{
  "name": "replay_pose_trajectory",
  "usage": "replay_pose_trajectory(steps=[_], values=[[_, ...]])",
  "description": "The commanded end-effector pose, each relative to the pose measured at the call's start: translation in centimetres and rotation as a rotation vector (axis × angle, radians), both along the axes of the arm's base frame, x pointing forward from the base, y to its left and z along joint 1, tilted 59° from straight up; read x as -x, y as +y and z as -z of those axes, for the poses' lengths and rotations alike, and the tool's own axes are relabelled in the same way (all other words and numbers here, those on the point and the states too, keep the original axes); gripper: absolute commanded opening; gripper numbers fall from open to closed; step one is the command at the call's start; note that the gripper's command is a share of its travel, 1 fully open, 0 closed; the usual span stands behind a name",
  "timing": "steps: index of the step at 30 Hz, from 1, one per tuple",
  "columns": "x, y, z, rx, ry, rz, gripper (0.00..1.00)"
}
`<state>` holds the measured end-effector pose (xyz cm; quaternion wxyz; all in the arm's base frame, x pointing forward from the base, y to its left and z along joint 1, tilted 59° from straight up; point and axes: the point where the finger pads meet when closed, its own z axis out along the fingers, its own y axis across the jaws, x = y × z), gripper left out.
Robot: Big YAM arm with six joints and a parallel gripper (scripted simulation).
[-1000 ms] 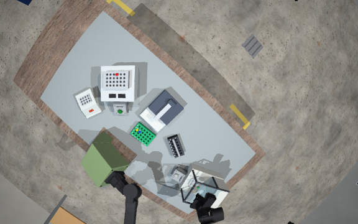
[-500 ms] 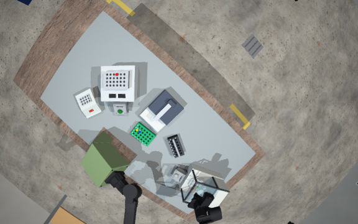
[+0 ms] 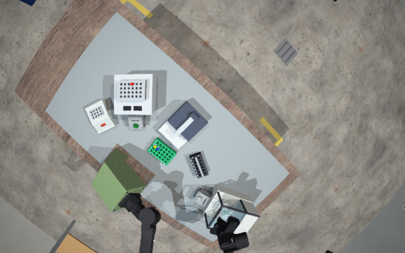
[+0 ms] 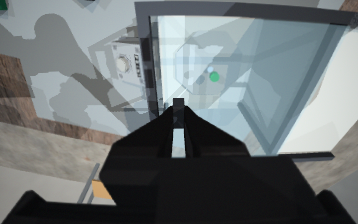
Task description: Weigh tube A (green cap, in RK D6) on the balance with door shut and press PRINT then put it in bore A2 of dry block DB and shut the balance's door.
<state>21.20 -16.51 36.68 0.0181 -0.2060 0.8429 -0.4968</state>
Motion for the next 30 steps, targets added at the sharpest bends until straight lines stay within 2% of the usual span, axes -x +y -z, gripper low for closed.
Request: replay_pose_trajectory(steps=[1, 11, 30], values=[[0.61, 0.44, 0.55, -0.002, -0.001, 0.003, 0.06], [0.89, 0.77, 1.22, -0.002, -0.002, 0.003, 0.06], [0.85, 0.78, 1.26, -0.004, -0.001, 0.002, 0.06]])
